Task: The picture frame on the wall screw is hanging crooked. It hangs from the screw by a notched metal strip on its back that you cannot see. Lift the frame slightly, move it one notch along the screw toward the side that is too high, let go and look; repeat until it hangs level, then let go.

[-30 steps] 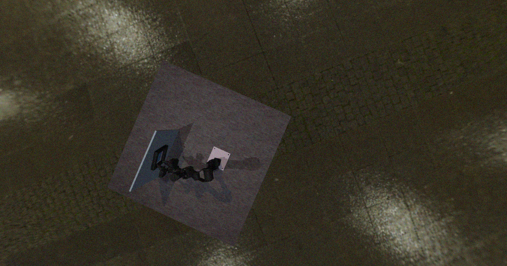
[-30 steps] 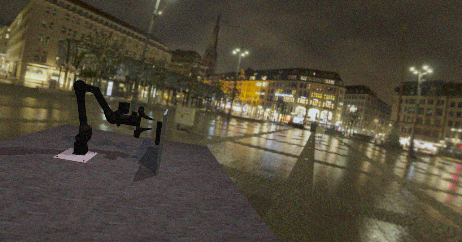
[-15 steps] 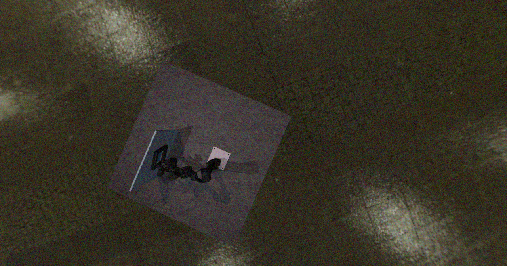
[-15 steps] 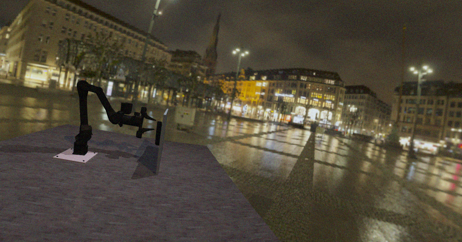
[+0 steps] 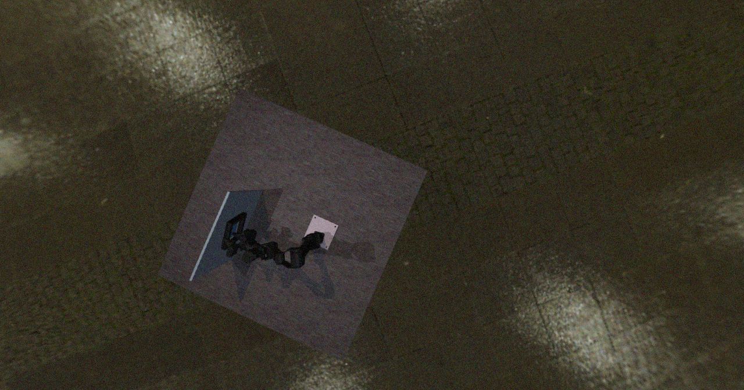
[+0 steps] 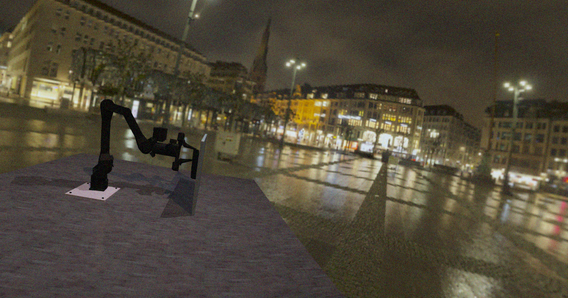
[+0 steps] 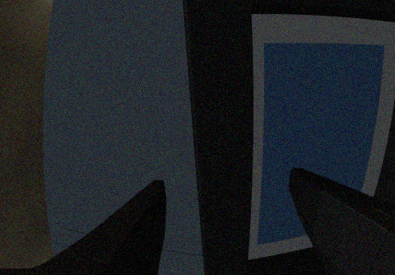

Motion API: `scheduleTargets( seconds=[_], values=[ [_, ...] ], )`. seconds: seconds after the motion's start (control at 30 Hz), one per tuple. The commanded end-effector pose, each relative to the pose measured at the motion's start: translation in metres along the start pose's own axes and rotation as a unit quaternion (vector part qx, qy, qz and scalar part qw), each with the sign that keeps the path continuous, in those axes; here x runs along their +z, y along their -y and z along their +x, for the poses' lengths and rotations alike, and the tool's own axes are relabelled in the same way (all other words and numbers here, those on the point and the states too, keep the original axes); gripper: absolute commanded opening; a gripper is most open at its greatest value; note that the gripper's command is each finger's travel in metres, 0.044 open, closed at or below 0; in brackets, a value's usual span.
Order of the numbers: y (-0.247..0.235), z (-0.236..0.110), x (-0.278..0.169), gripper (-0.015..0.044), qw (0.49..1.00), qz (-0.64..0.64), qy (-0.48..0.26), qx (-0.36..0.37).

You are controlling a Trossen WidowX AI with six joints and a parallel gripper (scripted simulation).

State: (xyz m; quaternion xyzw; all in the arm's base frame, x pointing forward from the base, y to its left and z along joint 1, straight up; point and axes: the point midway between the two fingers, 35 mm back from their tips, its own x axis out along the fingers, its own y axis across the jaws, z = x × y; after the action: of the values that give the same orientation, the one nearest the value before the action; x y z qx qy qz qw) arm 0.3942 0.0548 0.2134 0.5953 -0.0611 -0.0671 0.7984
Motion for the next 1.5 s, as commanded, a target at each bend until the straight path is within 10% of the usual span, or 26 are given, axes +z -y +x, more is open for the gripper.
scheduleTargets(
  seconds=[0.0, 1.17, 1.47],
  values=[
    [-0.0024, 0.0027, -0.0004, 0.0260, 1.000, 0.004, -0.002, 0.004],
    [-0.0030, 0.0029, -0.0008, 0.0260, 1.000, 0.004, -0.002, 0.004],
    [-0.0030, 0.0029, -0.0008, 0.0063, 1.000, 0.004, -0.002, 0.004]
  ],
)
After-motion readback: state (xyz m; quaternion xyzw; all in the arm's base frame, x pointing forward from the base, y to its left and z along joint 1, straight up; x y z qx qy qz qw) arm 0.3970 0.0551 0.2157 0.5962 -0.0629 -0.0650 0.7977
